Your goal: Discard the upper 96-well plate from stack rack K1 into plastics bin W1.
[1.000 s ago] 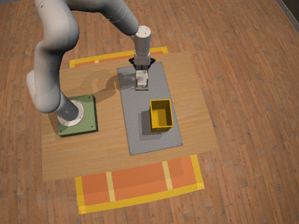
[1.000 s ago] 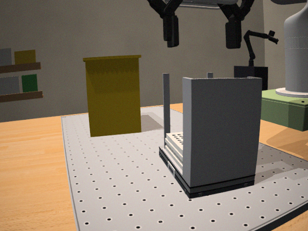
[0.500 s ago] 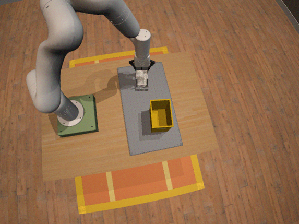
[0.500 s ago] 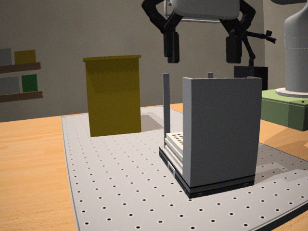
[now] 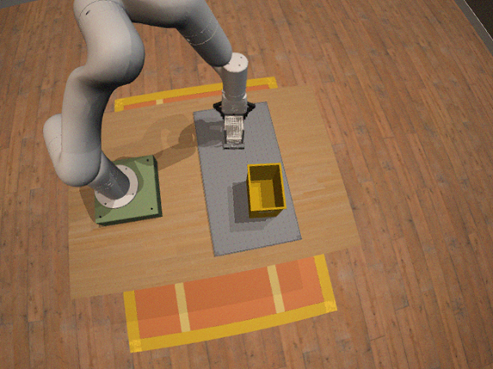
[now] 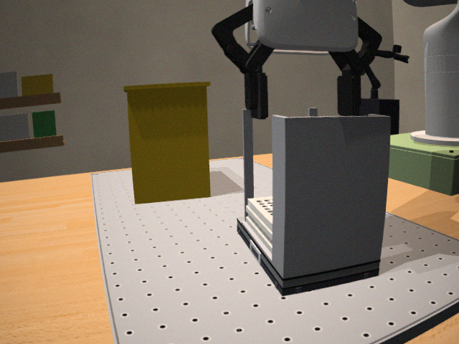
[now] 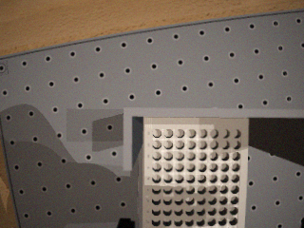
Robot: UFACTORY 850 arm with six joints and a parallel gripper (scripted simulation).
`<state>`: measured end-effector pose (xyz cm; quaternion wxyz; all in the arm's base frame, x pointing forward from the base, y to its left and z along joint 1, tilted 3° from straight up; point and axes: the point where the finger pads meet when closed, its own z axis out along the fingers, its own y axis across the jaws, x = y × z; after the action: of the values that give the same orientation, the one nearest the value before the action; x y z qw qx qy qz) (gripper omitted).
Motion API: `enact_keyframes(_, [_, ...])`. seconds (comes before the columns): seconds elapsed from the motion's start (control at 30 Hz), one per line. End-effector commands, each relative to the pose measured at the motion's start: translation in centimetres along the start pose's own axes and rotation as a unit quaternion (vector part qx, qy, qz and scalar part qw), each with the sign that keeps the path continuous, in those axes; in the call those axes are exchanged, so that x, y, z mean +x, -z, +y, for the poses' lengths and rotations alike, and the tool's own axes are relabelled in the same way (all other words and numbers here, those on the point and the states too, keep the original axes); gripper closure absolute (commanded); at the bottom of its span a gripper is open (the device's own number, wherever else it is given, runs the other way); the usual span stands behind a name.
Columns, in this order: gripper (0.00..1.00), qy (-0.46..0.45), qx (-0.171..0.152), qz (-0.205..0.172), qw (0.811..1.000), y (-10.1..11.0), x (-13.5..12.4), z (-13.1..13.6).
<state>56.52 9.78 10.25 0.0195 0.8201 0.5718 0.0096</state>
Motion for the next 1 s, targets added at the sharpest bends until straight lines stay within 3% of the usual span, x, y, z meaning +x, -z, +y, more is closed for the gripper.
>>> enact_keyframes(0.0, [0.0,0.0,-0.001,0.001,1.0,-0.4,0.1,0.1])
enact_keyframes(0.97, [0.0,0.0,-0.001,0.001,1.0,-4.6,0.1,0.1])
